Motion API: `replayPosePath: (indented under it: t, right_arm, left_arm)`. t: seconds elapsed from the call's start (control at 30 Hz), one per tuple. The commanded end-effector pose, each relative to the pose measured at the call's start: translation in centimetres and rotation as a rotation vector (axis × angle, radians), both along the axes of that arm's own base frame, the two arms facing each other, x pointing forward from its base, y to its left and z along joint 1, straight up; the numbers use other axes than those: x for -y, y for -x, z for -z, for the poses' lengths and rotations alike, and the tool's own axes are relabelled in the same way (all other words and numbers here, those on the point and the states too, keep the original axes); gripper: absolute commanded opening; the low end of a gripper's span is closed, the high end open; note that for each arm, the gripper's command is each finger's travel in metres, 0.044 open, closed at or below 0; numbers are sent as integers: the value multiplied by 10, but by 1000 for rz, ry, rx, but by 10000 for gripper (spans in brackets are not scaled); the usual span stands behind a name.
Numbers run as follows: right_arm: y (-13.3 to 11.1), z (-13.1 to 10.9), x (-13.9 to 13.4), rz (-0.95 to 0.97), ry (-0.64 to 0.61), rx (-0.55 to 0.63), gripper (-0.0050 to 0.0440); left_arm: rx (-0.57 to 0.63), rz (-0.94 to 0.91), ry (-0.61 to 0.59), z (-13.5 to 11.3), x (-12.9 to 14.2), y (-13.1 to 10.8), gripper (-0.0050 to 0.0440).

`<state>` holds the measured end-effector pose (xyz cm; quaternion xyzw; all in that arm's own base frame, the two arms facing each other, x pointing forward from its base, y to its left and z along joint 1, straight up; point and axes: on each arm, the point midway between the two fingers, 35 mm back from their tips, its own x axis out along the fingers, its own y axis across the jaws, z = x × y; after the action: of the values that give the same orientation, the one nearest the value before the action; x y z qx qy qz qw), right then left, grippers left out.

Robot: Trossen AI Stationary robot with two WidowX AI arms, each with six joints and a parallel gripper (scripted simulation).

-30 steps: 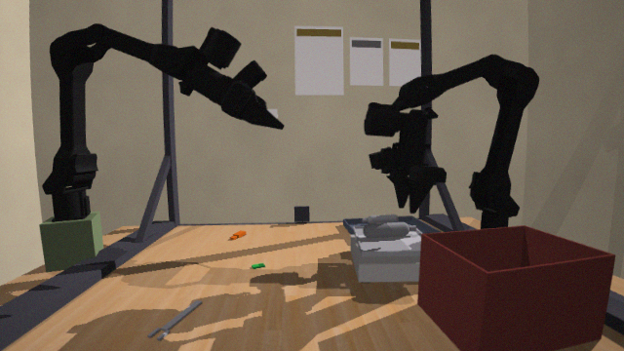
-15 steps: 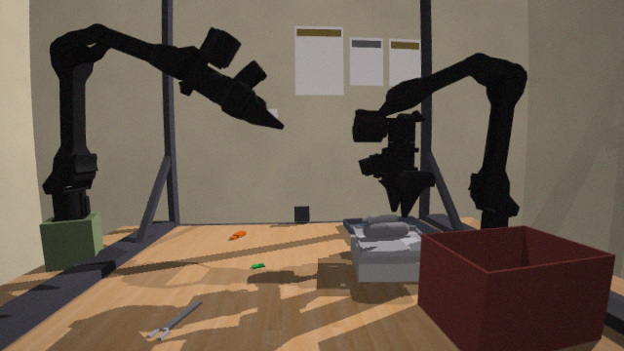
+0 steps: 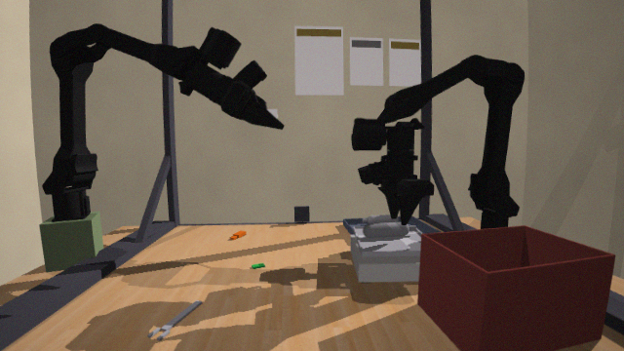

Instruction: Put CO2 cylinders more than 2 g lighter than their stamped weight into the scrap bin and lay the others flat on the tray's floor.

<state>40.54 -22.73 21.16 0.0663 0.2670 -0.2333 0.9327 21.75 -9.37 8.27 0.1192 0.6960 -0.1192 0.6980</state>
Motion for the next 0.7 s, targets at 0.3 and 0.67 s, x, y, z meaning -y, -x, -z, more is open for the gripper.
replayPosePath:
  t: [0.3,0.67]
  right_arm:
    - [0,-13,1,4,14,27,440]
    - [0,-13,1,4,14,27,440]
  left_arm:
    - [-3,-1,2,20,1,1,253]
    - [15,0,8,18,2,-3,193]
